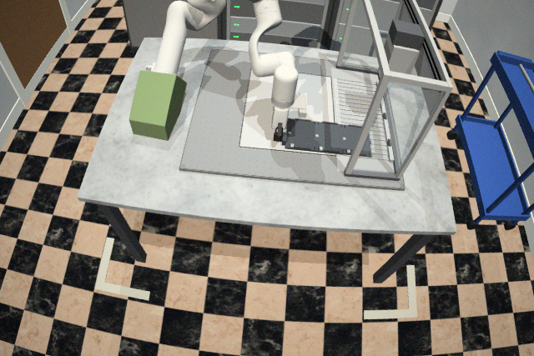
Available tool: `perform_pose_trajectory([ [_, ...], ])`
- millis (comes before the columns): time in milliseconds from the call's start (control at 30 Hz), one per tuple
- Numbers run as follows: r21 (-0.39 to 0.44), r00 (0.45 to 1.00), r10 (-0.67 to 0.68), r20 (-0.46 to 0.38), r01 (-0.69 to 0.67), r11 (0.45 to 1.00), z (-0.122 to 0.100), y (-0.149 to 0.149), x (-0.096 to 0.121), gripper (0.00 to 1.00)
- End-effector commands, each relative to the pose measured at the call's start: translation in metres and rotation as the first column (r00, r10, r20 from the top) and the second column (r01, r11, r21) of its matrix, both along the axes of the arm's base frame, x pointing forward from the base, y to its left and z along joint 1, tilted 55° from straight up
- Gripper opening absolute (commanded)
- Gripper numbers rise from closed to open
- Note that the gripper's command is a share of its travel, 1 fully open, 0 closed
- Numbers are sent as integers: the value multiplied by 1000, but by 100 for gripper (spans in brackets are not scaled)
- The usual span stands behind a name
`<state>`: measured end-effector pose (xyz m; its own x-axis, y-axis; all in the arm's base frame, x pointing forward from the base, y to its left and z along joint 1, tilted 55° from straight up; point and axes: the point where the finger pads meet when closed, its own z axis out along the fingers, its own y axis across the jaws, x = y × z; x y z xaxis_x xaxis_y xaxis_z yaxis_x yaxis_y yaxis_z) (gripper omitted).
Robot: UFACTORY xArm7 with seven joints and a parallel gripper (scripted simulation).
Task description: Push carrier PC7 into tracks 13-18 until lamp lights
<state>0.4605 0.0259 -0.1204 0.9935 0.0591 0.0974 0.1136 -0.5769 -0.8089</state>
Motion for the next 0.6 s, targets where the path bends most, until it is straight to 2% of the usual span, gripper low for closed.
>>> perform_pose_trajectory([
  [0,-3,1000,-3,3,3,1000,1,-2,6,82],
  [567,-3,1000,-3,3,3,1000,2,-2,20,82],
])
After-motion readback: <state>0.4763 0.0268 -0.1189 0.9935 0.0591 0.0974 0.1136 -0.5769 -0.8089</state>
